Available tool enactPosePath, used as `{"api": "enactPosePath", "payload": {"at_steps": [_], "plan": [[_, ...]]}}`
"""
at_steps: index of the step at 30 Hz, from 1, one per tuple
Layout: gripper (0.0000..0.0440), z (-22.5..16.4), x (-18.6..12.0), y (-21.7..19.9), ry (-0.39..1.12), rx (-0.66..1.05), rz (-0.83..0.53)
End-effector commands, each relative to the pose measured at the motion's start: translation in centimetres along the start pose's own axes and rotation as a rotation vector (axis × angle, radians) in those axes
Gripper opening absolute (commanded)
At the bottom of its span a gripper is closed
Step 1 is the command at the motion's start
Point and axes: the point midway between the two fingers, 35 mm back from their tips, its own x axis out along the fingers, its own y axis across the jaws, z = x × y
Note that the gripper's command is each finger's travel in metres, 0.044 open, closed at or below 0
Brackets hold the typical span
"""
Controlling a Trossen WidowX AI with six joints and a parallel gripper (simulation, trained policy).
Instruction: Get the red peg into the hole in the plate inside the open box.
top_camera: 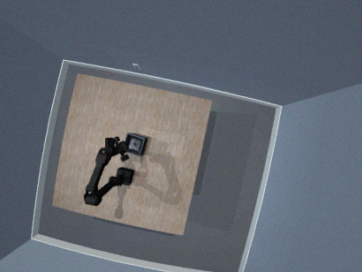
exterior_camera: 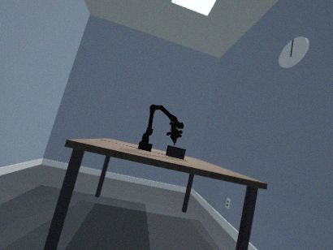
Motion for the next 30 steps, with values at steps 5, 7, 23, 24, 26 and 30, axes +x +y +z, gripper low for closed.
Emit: {"api": "enactPosePath", "payload": {"at_steps": [5, 7, 23, 24, 26, 30], "plan": [[0.0006, 1.8, 1.5, -0.2, 0.017, 0.038, -0.005], [0.0007, 2.1, 2.0, -0.3, 0.024, 0.046, -0.008], [0.0122, 2.4, 6.5, -0.8, 0.093, 0.031, -0.060], [0.0138, 2.4, 6.7, -0.9, 0.098, 0.023, -0.066], [0.0147, 2.5, 7.0, -0.9, 0.106, 0.008, -0.079], [0.0247, 3.9, 7.4, -0.3, 0.092, -0.004, -0.077]]}}
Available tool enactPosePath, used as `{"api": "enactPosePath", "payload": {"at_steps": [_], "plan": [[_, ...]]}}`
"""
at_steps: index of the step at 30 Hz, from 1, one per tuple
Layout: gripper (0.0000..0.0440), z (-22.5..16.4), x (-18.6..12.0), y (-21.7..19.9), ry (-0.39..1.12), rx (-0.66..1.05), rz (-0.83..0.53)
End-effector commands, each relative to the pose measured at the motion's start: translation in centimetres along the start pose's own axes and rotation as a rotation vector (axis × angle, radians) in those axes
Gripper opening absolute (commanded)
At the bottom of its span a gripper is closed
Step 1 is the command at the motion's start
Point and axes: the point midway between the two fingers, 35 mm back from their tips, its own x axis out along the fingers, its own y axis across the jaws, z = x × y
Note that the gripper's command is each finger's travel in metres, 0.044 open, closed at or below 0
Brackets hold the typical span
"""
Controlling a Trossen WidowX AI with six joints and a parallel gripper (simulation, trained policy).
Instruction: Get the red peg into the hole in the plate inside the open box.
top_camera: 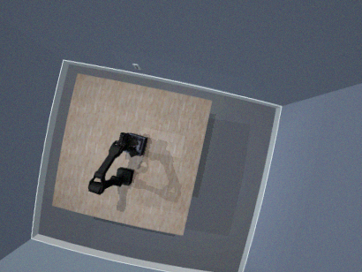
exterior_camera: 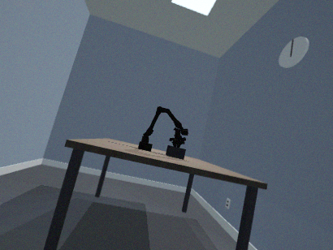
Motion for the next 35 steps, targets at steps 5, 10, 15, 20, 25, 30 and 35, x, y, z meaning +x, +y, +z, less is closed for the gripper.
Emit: {"api": "enactPosePath", "payload": {"at_steps": [5, 10, 15, 20, 25, 30, 35], "plan": [[0.0351, 2.6, 0.0, 1.0, -0.030, -0.026, 0.000], [0.0440, 4.4, -0.1, 1.5, -0.059, -0.033, 0.006], [0.0440, 6.3, -0.5, 1.8, -0.104, -0.020, 0.020], [0.0440, 8.1, -0.9, 1.9, -0.150, -0.004, 0.029], [0.0440, 9.7, -1.2, 2.0, -0.192, 0.012, 0.039], [0.0440, 9.7, -1.2, 2.0, -0.193, 0.012, 0.040], [0.0440, 9.7, -1.2, 2.0, -0.193, 0.012, 0.040]]}}
